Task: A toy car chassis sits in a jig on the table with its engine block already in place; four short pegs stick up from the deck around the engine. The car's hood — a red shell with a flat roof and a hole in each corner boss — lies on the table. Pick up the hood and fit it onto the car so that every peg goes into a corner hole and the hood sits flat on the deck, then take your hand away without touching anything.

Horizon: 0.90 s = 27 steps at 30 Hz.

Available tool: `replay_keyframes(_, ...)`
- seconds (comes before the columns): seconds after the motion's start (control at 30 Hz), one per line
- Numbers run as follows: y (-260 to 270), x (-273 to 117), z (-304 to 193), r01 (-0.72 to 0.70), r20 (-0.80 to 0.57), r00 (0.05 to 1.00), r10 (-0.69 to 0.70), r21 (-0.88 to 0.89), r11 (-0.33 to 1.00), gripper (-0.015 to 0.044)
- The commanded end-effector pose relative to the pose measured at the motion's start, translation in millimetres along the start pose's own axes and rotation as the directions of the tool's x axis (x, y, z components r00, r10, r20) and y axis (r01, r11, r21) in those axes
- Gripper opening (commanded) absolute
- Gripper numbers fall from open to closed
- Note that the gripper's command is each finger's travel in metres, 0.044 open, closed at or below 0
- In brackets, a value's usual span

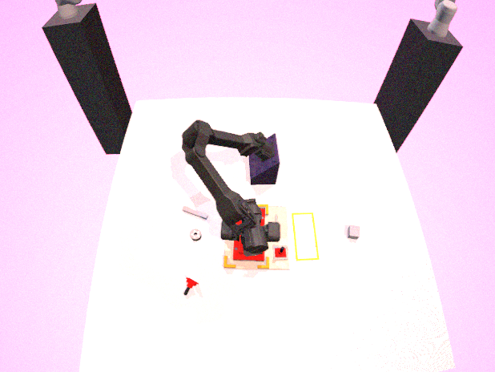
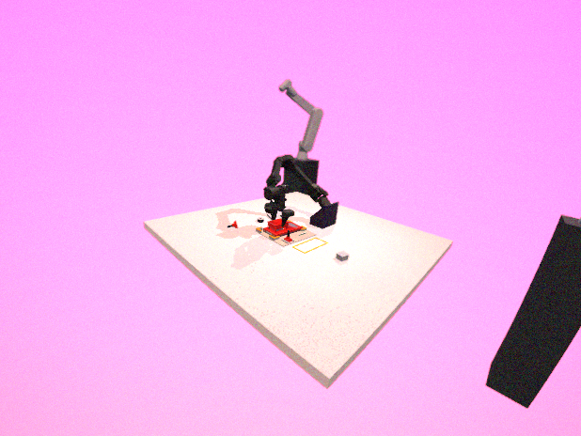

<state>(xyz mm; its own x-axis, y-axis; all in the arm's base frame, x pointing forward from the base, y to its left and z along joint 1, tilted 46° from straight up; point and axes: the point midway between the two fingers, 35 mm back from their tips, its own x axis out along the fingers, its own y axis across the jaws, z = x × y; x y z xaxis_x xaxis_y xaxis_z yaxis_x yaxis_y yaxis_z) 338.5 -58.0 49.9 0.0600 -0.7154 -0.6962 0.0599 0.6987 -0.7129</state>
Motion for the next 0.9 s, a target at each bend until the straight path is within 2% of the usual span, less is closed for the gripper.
replay_keyframes(0.0,0.0,0.5,-0.5,0.000,0.002,1.000,0.000,0.000,1.000,0.0000)
replay_keyframes(0.87,-0.2,4.6,-0.9,0.001,0.009,1.000,-0.001,-0.001,1.000,0.0000)
